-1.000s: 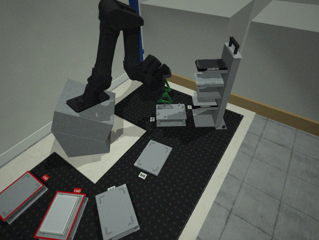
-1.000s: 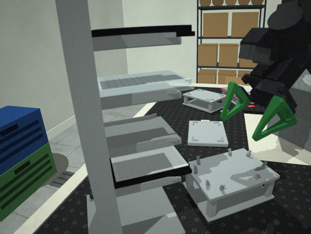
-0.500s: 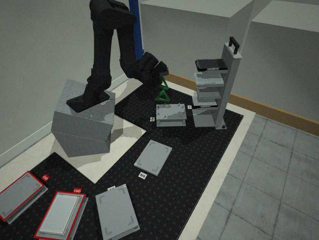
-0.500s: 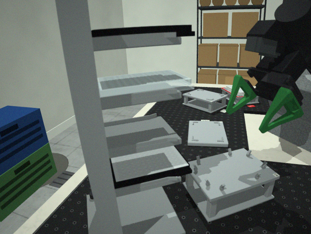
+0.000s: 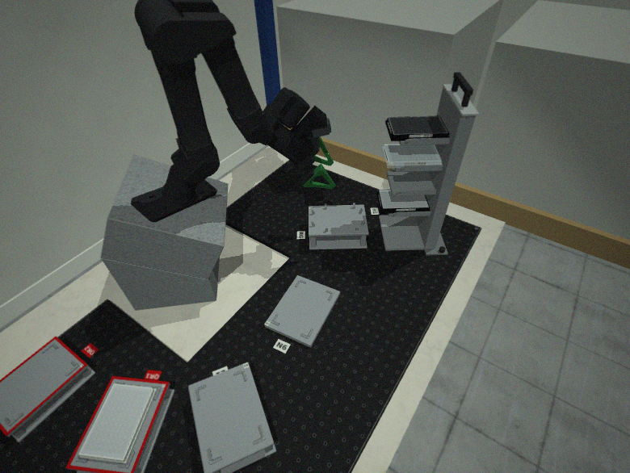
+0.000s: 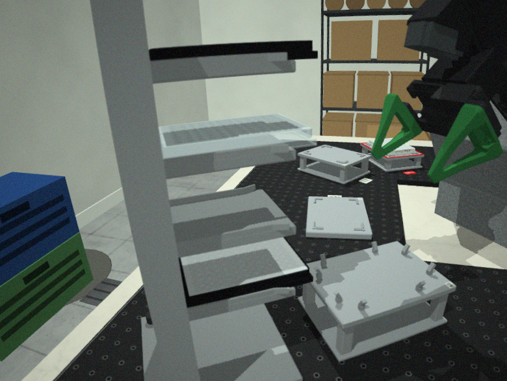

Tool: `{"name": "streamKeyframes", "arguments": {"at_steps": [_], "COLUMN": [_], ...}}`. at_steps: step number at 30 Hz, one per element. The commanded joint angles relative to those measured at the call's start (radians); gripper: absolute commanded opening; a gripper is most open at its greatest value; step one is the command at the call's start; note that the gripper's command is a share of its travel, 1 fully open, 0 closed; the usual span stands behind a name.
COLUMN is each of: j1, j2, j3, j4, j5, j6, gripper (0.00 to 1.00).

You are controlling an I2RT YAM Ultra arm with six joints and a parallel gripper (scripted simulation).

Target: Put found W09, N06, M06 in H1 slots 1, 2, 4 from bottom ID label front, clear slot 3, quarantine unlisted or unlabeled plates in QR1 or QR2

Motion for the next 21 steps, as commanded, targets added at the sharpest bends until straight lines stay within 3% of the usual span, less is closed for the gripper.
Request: {"name": "streamKeyframes", "arguments": {"at_steps": [1,3,5,14,21], "j1": [0.02,0.028,0.028,0.068,0.098], "j2": [-0.076,-0.114,-0.114,-0.253,-0.323], "j3": [0.052,0.064,0.064,0.134,0.188], "j4": [-0.14,-0.192,-0.192,-0.412,-0.543], "j5": [0.029,0.037,0.037,0.074,0.102], "j6": [0.009,0.012,0.012,0.028,0.04], "gripper": [1.0,1.0,1.0,1.0,1.0]}}
